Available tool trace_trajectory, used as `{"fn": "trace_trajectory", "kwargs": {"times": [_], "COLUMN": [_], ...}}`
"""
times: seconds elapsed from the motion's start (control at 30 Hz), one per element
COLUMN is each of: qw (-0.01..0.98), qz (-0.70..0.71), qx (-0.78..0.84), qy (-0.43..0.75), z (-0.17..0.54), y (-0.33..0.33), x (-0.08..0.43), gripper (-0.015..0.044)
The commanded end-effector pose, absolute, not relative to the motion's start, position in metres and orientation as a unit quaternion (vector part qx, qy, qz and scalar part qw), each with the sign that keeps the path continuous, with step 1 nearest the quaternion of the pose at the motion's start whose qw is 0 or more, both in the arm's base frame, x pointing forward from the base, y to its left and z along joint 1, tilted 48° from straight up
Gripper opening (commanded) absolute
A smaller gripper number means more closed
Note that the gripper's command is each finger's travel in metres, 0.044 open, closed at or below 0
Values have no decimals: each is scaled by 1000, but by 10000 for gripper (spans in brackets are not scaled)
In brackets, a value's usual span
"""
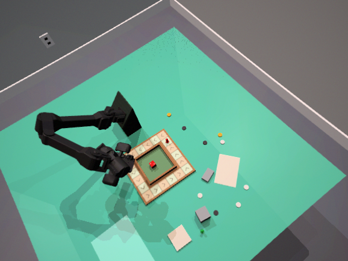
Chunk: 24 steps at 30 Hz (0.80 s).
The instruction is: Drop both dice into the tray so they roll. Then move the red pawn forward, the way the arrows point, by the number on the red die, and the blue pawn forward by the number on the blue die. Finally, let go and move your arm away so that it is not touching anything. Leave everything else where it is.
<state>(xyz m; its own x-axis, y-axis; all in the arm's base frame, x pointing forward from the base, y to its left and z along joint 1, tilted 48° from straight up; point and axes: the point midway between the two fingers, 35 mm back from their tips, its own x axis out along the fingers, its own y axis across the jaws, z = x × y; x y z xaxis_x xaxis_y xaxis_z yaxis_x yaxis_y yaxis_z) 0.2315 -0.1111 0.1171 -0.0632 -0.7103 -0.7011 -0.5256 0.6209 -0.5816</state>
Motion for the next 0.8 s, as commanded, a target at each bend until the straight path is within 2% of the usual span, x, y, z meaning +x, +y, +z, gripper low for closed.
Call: {"fn": "trace_trajectory", "kwargs": {"times": [0.0, 0.77], "qw": [511, 336], "qz": [-42, 181], "qx": [-453, -589], "qy": [729, 713], "z": [98, -5], "y": [-99, -30], "x": [239, 249], "gripper": [0, 0]}}
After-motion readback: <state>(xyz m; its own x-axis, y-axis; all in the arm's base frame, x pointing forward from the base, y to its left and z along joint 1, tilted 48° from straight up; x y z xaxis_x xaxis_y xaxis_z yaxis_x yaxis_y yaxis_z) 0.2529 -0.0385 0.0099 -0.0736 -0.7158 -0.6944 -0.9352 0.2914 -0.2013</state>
